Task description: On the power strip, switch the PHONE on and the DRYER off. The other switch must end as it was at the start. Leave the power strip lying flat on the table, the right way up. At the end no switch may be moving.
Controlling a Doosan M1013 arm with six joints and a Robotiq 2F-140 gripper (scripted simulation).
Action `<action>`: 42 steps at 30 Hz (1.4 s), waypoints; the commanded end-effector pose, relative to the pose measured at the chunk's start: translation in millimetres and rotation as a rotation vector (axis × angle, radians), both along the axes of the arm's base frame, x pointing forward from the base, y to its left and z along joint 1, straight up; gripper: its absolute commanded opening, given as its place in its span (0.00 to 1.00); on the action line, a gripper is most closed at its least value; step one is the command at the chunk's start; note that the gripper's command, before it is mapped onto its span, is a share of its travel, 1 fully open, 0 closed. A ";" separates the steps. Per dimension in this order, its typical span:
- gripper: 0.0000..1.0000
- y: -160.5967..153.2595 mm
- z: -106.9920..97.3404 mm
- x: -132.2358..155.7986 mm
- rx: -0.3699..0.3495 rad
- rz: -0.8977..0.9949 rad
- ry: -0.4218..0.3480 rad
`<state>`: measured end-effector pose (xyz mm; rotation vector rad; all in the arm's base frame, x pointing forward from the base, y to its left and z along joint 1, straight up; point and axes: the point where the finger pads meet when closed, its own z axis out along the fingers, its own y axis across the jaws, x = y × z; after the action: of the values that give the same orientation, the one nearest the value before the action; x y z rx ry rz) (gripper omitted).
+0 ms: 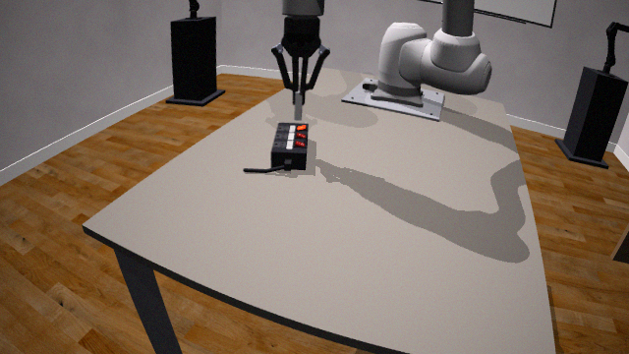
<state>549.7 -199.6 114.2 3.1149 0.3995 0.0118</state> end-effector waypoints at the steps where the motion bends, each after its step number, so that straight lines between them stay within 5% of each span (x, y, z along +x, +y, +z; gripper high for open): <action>1: 0.00 0.0 -5.2 0.0 0.000 0.000 0.000; 42: 0.00 -0.2 -33.4 0.1 0.000 0.000 0.000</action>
<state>549.9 -199.9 80.8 3.1149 0.3995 0.0118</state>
